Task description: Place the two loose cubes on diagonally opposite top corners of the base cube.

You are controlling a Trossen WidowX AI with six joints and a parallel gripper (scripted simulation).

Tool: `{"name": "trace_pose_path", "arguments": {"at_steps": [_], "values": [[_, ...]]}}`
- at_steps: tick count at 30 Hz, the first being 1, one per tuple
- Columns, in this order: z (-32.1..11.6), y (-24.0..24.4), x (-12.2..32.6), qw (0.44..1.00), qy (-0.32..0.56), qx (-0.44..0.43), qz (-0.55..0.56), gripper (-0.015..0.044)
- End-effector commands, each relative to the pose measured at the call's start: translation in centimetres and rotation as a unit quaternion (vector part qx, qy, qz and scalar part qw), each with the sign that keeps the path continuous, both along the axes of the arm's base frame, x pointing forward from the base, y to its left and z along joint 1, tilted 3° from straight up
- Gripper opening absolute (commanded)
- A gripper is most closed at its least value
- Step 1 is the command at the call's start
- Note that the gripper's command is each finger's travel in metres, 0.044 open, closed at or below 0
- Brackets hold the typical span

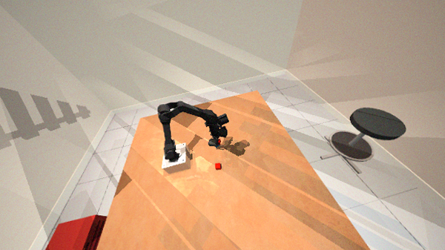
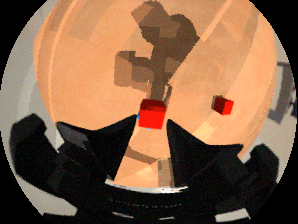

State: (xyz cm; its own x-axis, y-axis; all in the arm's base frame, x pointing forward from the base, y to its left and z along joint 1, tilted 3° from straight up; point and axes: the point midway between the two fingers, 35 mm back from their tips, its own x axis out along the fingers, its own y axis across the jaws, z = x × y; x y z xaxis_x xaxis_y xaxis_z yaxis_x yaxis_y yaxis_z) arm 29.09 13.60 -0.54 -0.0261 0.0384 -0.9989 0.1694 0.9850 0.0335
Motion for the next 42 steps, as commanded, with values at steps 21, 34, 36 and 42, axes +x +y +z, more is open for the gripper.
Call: {"name": "trace_pose_path", "arguments": {"at_steps": [21, 34, 36, 42], "values": [[2.2, -1.9, 0.7, 0.996, -0.006, 0.002, 0.091, 0.0265], [3.3, -7.6, 1.5, 0.936, -0.016, 0.006, 0.352, 0.0265], [3.4, -8.4, 1.6, 0.921, -0.017, 0.006, 0.390, 0.0265], [3.9, -11.0, 1.5, 0.865, -0.020, 0.008, 0.501, 0.0265]]}}
